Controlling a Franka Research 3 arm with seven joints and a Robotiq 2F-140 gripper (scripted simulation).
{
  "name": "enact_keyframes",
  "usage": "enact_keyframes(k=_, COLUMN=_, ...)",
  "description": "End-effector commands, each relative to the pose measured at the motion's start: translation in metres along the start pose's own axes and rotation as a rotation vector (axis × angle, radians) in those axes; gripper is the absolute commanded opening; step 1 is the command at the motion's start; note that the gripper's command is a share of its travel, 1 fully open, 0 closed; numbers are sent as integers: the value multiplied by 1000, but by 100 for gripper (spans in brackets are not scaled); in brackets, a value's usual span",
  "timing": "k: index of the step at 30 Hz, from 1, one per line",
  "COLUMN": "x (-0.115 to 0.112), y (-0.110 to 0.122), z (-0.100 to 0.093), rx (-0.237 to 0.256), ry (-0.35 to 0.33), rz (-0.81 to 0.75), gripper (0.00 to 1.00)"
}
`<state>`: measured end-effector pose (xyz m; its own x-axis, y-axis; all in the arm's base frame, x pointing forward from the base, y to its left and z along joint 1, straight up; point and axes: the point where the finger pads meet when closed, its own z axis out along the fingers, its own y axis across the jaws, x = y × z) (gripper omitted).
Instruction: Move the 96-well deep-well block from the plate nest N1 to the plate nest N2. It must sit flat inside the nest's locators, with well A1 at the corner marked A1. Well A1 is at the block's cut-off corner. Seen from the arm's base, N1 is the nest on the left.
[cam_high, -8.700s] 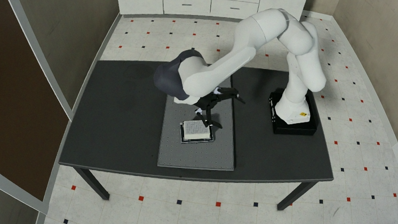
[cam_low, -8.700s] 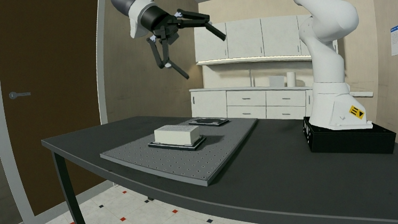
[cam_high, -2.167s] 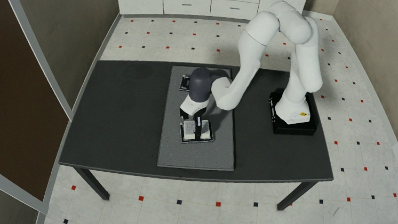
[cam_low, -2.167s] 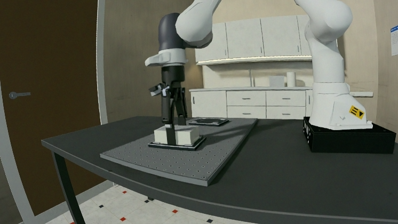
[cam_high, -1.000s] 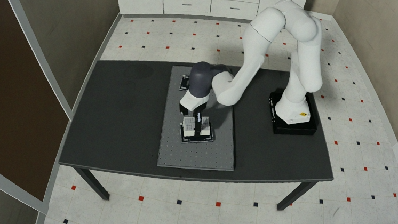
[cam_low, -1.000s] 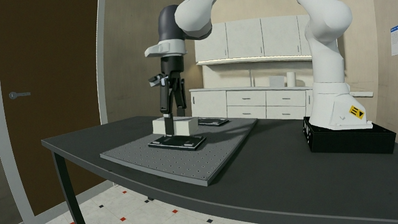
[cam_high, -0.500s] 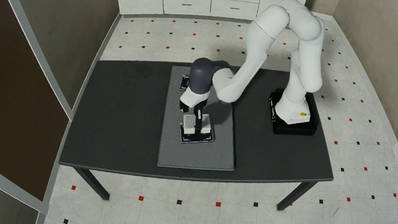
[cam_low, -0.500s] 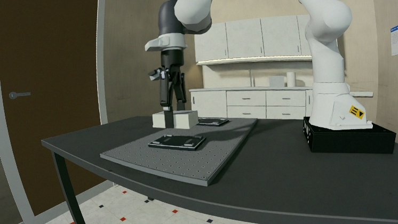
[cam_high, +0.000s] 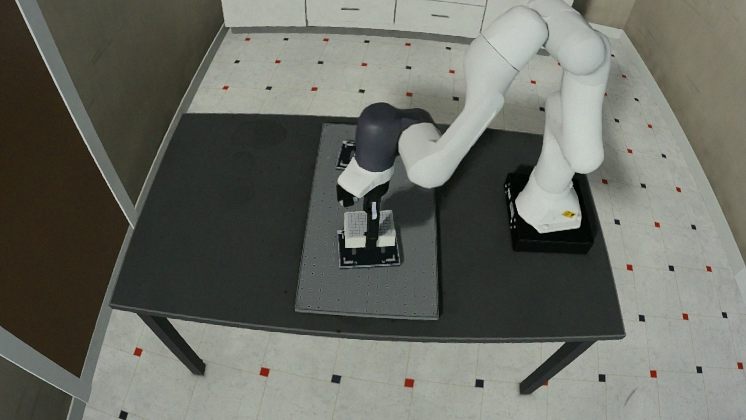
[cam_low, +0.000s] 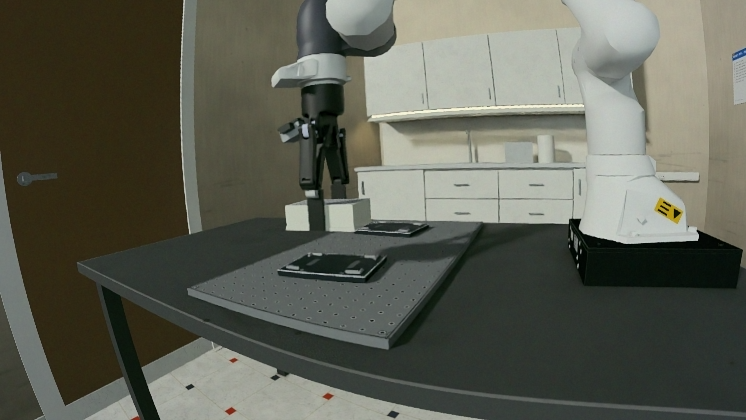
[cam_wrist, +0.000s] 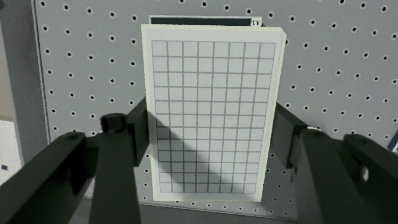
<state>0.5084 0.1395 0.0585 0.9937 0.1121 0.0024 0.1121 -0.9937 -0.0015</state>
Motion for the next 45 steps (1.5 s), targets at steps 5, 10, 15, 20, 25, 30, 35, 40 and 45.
enact_keyframes(k=5, x=0, y=0, z=-2, rx=2, ry=-1, rz=-6, gripper=60)
enact_keyframes(k=10, x=0, y=0, z=-2, rx=2, ry=-1, rz=-6, gripper=60)
enact_keyframes(k=15, x=0, y=6, z=-2, rx=2, ry=-1, rz=61, gripper=60)
enact_keyframes(k=20, x=-1, y=23, z=-2, rx=2, ry=-1, rz=228, gripper=60)
enact_keyframes(k=25, x=-2, y=40, z=-2, rx=2, ry=-1, rz=234, gripper=60)
enact_keyframes(k=30, x=-2, y=50, z=-2, rx=2, ry=-1, rz=234, gripper=60)
enact_keyframes(k=35, x=-3, y=66, z=-2, rx=2, ry=-1, rz=234, gripper=60)
enact_keyframes(k=40, x=-4, y=83, z=-2, rx=2, ry=-1, rz=234, gripper=60)
enact_keyframes(k=45, x=-4, y=96, z=-2, rx=2, ry=-1, rz=234, gripper=60)
